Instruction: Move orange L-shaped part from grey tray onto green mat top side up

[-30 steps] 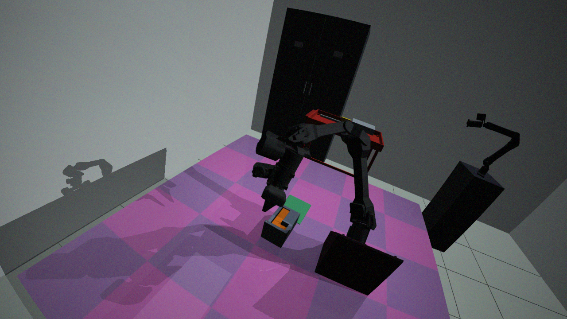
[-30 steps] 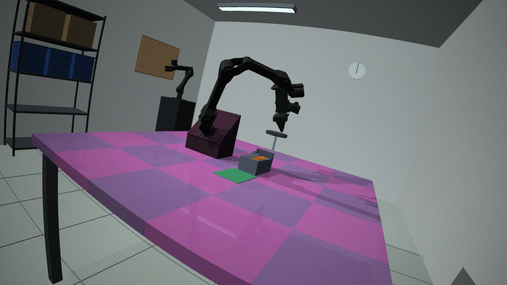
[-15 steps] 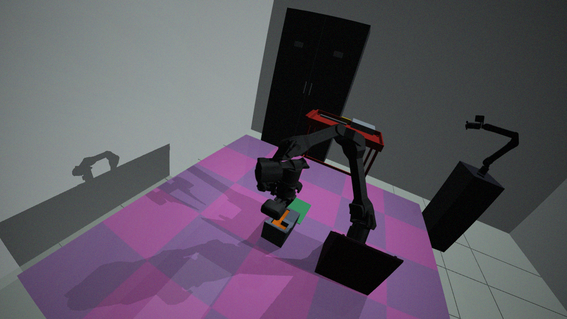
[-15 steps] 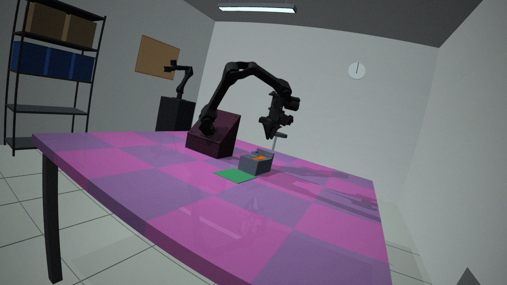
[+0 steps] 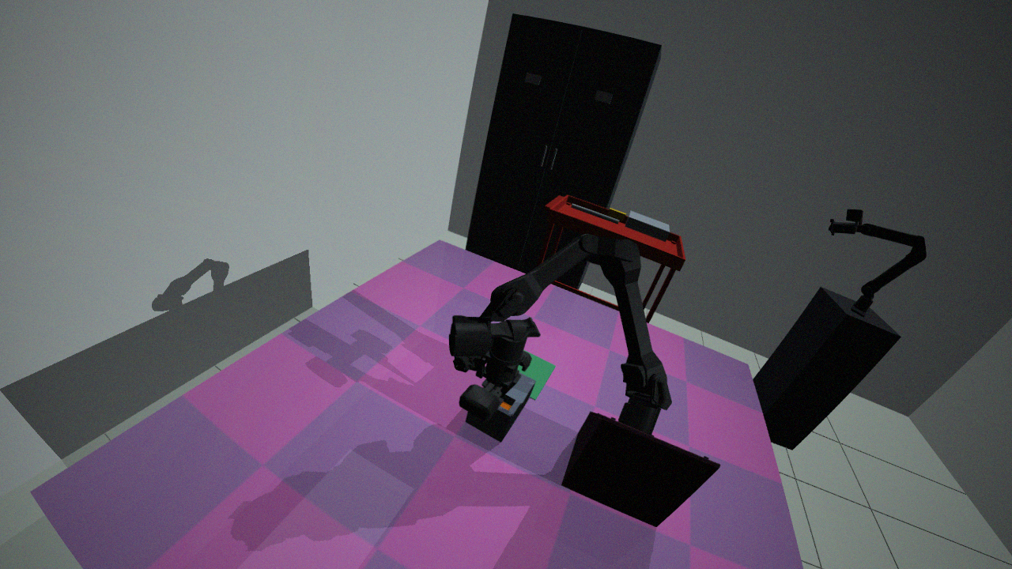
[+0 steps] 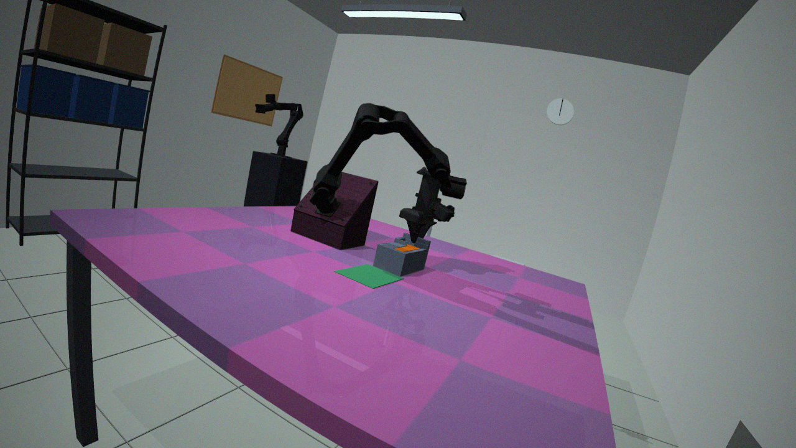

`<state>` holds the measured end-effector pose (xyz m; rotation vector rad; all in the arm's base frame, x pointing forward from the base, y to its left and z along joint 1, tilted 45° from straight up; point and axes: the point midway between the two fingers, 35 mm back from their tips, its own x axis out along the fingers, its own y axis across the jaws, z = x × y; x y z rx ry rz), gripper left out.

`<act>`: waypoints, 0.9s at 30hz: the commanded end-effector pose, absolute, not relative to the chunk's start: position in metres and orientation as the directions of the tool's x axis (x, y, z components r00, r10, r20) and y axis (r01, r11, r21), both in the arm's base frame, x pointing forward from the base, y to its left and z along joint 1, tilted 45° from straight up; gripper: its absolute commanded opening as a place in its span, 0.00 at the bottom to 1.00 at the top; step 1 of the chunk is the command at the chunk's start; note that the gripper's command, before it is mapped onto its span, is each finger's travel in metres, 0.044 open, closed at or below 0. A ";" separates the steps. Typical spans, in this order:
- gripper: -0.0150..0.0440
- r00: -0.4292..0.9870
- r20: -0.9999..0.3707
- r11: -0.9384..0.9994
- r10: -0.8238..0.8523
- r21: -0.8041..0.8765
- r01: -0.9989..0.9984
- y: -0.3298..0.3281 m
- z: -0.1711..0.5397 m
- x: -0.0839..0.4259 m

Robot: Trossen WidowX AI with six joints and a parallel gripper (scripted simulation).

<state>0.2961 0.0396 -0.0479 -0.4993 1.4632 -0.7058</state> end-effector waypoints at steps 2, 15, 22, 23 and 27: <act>0.56 -0.023 -0.713 0.706 -0.701 -0.698 0.117 0.036 -0.052 0.296; 0.56 -0.023 -0.713 0.706 -0.701 -0.699 0.117 0.021 -0.067 0.296; 0.56 -0.023 -0.712 0.705 -0.702 -0.699 0.117 0.013 -0.075 0.295; 0.56 -0.023 -0.712 0.705 -0.702 -0.699 0.117 0.013 -0.075 0.295; 0.56 -0.023 -0.712 0.705 -0.702 -0.699 0.117 0.012 -0.075 0.295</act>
